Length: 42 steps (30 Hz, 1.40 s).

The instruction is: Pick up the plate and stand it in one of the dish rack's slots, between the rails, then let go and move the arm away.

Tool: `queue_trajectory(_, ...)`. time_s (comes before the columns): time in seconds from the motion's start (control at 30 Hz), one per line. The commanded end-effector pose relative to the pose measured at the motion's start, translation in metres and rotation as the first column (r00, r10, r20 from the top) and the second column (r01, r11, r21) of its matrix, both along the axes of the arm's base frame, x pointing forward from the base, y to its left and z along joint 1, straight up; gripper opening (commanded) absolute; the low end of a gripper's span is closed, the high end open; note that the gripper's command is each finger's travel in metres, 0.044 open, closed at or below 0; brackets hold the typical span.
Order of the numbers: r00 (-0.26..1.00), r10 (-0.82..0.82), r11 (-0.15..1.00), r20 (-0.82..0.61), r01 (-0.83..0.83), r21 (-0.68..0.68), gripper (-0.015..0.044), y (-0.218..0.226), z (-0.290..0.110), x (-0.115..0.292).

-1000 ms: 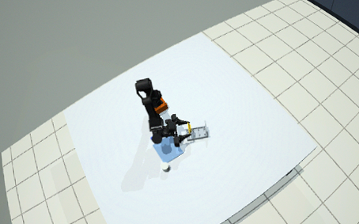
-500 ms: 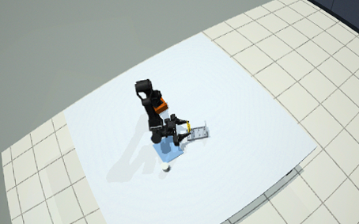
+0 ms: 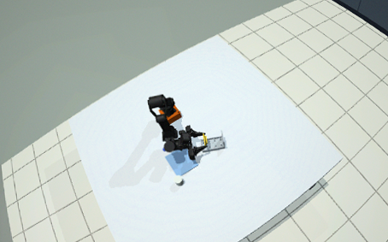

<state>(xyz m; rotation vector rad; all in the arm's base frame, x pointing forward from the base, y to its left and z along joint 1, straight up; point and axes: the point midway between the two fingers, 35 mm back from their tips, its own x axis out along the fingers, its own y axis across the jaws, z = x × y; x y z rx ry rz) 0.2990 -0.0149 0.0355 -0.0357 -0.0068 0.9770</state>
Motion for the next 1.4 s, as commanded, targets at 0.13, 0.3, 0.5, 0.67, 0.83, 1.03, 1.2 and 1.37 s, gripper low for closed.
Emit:
queue_trajectory(0.13,1.000,-0.001,1.000,-0.004,0.001,0.001,0.0000,0.003,-0.007,-0.001)
queue_trajectory(0.3,1.000,0.000,1.000,0.000,0.000,0.000,0.0000,0.005,-0.010,-0.002)
queue_trajectory(0.5,1.000,0.001,1.000,0.000,-0.001,-0.001,0.0000,0.006,-0.029,-0.002)
queue_trajectory(0.67,1.000,0.004,1.000,-0.012,-0.004,0.009,0.0000,0.007,-0.026,-0.003)
queue_trajectory(0.83,1.000,0.004,1.000,-0.012,-0.004,0.009,0.0000,0.007,-0.026,-0.003)
queue_trajectory(1.03,1.000,0.004,1.000,-0.009,-0.004,0.006,0.0079,0.006,-0.026,-0.003)
queue_trajectory(1.2,1.000,0.004,1.000,-0.009,-0.004,0.006,0.0210,0.006,-0.026,-0.003)
queue_trajectory(1.37,1.000,0.004,1.000,-0.009,-0.004,0.006,0.0341,0.006,-0.026,-0.003)
